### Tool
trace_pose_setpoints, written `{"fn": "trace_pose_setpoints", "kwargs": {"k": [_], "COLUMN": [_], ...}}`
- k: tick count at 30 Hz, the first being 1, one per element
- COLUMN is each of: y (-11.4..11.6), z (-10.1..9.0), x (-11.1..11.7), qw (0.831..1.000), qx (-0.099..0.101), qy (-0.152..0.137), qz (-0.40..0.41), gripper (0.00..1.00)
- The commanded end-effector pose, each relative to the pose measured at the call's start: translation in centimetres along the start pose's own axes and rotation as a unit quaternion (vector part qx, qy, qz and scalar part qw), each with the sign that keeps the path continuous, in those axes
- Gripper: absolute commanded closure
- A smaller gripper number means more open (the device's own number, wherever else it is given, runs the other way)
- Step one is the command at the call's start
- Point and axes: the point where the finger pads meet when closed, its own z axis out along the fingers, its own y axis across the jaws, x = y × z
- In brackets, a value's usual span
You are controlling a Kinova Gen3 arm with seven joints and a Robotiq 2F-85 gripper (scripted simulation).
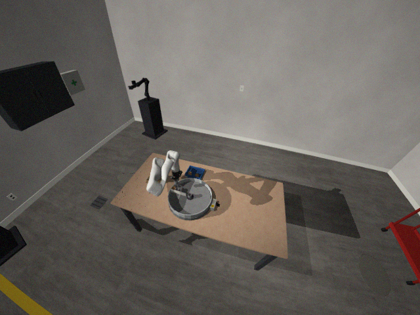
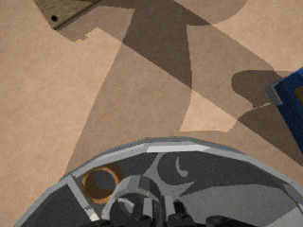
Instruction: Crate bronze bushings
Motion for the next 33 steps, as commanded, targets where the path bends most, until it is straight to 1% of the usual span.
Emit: {"fn": "trace_pose_setpoints", "kwargs": {"k": [1,3,8,20,25,33], "y": [0.0,0.0,1.0,1.0,2.0,2.0], "z": [0.0,0.0,0.0,0.0,-0.1,-0.1], "x": [0.0,0.0,-5.7,-5.7,-11.4,-11.4], "qw": [1.0,1.0,1.0,1.0,1.0,1.0], "qx": [0.0,0.0,0.0,0.0,0.0,0.0], "qy": [-0.001,-0.001,0.0,0.0,-0.001,-0.001], "qz": [0.0,0.0,0.0,0.0,0.0,0.0], "gripper": [1.0,1.0,1.0,1.0,1.0,1.0]}}
